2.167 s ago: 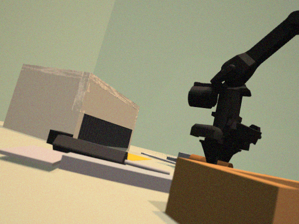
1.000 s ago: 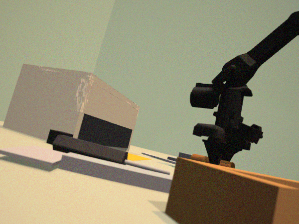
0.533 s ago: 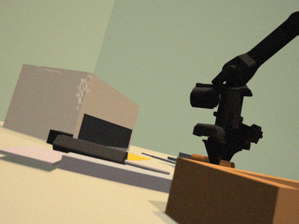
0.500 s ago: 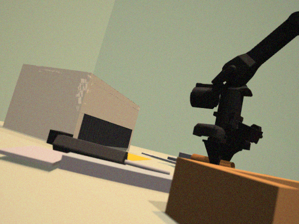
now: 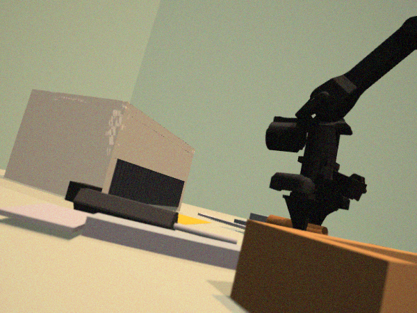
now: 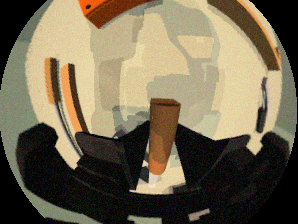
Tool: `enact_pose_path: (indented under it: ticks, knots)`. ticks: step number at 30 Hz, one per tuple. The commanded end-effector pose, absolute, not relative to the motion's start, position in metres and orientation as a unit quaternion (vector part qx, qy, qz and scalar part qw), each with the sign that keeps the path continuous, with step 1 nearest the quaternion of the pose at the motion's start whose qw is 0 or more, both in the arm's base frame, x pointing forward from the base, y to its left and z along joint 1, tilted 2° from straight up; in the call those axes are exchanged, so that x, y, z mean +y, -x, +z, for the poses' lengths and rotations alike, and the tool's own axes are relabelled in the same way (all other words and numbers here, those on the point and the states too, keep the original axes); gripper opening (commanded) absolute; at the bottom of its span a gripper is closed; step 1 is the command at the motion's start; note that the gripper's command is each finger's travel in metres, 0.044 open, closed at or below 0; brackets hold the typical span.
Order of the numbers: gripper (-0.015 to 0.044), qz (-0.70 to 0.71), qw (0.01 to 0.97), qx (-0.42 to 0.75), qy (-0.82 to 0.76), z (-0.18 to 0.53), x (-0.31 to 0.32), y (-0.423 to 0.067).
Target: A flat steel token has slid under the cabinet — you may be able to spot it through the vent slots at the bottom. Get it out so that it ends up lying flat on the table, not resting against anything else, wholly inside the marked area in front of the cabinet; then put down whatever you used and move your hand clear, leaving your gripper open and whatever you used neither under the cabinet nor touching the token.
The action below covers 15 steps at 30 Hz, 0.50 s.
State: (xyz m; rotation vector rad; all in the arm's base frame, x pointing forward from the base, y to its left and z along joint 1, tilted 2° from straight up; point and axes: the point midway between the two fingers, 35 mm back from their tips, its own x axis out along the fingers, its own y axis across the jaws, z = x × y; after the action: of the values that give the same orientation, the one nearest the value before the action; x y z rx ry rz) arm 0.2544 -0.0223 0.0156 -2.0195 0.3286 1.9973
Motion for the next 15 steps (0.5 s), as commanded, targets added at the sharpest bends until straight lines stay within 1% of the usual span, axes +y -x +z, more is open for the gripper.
enact_pose_path:
  ticks: [1, 15]
  knots:
    - [0.0000, 0.689, 0.142, 0.123, 0.700, 0.0163, -0.0270, -0.2551]
    - [0.0000, 0.689, 0.142, 0.123, 0.700, 0.0163, -0.0282, -0.2549]
